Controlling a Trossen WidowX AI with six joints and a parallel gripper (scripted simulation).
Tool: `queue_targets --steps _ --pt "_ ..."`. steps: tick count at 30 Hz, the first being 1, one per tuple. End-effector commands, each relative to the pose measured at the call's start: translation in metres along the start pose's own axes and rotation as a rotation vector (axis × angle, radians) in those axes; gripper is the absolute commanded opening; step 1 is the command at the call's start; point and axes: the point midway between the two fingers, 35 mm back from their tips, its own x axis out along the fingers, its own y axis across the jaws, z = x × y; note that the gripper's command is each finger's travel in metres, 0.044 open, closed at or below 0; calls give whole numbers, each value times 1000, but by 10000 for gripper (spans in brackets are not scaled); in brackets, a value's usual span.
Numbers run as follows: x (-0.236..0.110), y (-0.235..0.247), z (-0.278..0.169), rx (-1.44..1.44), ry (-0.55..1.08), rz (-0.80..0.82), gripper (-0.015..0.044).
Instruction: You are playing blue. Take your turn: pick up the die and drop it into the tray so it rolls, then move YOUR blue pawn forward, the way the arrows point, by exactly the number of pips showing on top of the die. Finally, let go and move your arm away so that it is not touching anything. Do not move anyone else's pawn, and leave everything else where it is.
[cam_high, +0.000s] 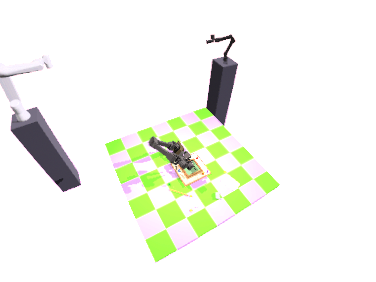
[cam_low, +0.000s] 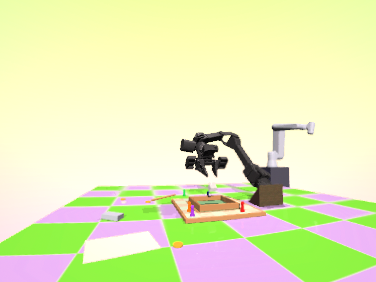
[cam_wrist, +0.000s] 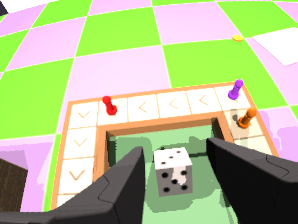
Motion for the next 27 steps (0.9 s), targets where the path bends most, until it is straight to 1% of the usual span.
queue_targets --steps 1,4,8,9,10,12,15,16,17,19,20,21,23,27 --pt "-6 -1 7 1 -1 0 263" --pt "-25 0 28 3 -4 5 341" --pt "-24 0 29 7 13 12 440" --pt "-19 1 28 17 63 30 440" --pt "-11 3 24 30 149 53 440" --pt "5 6 17 46 369 83 440" --pt "18 4 11 21 698 45 440" --pt "20 2 11 4 782 18 440" --pt "20 1 11 -8 831 -2 440" --pt "21 1 12 -12 847 -9 440" --pt "23 5 12 -1 754 39 440" --pt "23 5 12 -1 754 39 440" --pt "17 5 4 71 760 6 387" --pt "-17 12 -45 515 784 -205 282"
